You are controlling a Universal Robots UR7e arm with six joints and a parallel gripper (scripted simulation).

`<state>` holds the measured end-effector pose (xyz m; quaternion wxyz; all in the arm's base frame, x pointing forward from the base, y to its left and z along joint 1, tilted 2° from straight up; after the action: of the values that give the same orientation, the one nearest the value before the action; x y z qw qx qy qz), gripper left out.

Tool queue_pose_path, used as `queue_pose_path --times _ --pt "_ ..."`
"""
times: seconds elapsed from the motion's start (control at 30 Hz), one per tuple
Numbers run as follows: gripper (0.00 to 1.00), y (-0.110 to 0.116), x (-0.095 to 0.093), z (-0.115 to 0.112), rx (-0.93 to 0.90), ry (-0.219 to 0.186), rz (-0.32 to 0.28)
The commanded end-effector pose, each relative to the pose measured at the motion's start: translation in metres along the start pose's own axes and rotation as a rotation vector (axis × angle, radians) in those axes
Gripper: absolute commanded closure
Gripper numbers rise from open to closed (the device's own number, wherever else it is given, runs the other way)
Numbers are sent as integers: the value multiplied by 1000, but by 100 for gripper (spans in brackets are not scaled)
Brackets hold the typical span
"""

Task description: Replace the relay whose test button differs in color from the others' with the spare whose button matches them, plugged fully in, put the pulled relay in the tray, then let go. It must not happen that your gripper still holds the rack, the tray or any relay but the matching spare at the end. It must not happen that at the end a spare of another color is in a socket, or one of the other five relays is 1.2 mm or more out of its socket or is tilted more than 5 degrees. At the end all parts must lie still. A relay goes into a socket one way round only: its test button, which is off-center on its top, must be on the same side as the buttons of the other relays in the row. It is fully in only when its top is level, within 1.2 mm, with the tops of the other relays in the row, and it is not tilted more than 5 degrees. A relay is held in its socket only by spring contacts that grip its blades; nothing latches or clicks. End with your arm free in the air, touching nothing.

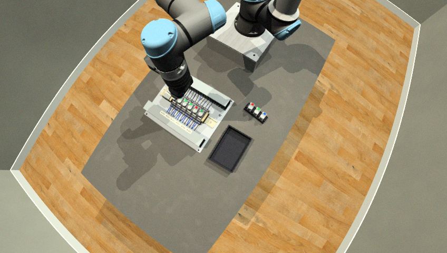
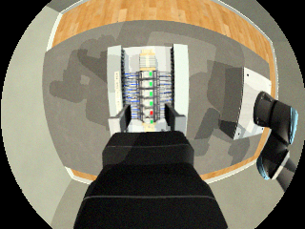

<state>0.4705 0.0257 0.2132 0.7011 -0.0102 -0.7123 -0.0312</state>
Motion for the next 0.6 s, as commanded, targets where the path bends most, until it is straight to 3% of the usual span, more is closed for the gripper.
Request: queue_pose_path --times 0.0,0.47,0.57 --pt "0 0 1 0 0 -2 0" --pt "0 0 1 0 0 -2 0" --pt "0 14 -32 2 0 -2 0"
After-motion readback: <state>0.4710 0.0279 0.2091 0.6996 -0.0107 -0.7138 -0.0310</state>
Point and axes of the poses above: the point where the finger pads meet when closed, its own x axis back along the fingers, its own z axis across the jaws, y = z × x, the point moved 9 cm from there along x, back along the fingers, and after that the axes turned 10 degrees about -x, right-handed, at the moved point
